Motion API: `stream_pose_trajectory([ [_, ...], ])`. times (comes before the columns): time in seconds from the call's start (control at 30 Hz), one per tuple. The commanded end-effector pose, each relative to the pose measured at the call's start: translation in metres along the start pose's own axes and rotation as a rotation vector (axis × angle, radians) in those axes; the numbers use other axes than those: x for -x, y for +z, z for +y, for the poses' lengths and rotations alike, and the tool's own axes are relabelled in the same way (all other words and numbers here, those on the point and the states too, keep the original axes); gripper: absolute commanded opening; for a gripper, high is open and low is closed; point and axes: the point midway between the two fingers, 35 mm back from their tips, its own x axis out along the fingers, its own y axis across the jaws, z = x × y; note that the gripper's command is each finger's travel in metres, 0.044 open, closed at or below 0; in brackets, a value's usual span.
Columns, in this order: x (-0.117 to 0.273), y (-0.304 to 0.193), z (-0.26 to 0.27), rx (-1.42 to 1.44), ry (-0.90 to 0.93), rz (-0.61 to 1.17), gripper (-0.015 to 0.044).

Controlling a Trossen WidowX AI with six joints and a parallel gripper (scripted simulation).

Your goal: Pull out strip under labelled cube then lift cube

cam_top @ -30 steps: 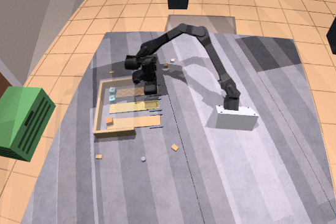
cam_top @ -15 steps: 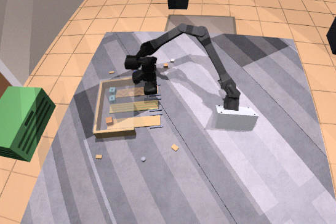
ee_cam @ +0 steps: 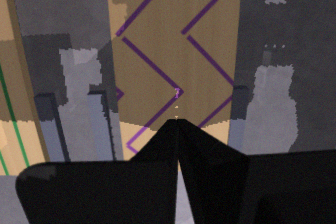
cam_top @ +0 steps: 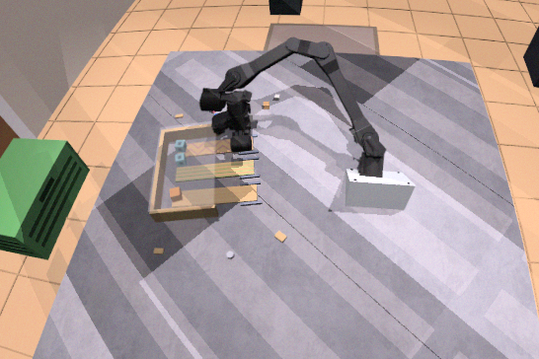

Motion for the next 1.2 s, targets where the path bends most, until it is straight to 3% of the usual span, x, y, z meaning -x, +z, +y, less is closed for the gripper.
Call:
stream_pose_trajectory([
  [0.0,-0.004,0.000,0.000,0.000,-0.001,0.006,0.0000],
  [1.17,-0.006,-0.031,0.000,0.001,-0.001,0.008,0.0000],
])
